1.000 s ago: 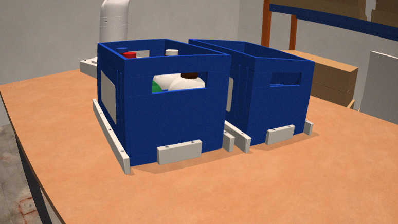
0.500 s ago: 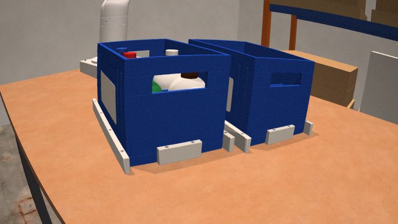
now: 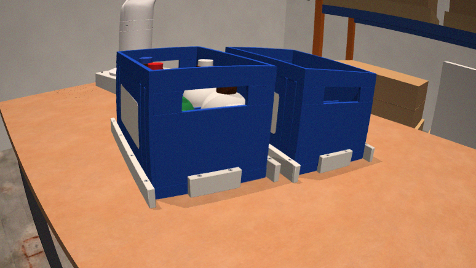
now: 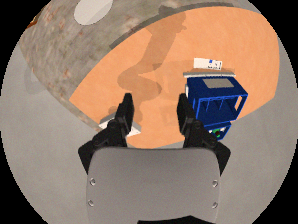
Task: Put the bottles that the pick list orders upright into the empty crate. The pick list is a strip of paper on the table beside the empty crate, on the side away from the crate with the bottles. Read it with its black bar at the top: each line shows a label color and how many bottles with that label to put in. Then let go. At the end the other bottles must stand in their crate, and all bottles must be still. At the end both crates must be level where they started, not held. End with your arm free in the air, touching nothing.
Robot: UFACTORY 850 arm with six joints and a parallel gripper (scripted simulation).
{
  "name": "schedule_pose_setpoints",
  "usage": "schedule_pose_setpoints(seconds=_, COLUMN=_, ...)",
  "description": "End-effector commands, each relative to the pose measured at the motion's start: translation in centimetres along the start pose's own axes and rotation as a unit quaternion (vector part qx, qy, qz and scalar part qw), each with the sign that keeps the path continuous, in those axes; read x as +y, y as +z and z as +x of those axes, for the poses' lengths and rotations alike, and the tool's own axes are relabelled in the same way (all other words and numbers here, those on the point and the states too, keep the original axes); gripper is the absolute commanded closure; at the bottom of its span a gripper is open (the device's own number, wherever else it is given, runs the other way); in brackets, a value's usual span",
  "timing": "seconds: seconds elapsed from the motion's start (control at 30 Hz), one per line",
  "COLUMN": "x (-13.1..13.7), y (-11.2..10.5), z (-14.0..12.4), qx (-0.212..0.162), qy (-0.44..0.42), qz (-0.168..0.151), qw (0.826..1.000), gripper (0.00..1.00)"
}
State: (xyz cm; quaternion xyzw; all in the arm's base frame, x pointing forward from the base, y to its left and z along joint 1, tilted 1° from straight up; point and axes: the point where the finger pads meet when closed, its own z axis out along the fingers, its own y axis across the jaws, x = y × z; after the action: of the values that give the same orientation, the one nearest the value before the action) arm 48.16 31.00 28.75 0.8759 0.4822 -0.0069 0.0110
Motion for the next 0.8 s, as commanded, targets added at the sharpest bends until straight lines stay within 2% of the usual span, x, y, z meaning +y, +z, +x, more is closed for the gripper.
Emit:
schedule_pose_setpoints(seconds=0.0, x=2.2, y=0.8, z=0.9, qx=0.002, qy=-0.045, qz=0.007, qw=0.999, gripper=0.35)
schedule_pose_setpoints(seconds=0.77, x=11.5, y=4.4, z=4.1, qx=0.002, qy=-0.045, qz=0.007, qw=0.999, gripper=0.35)
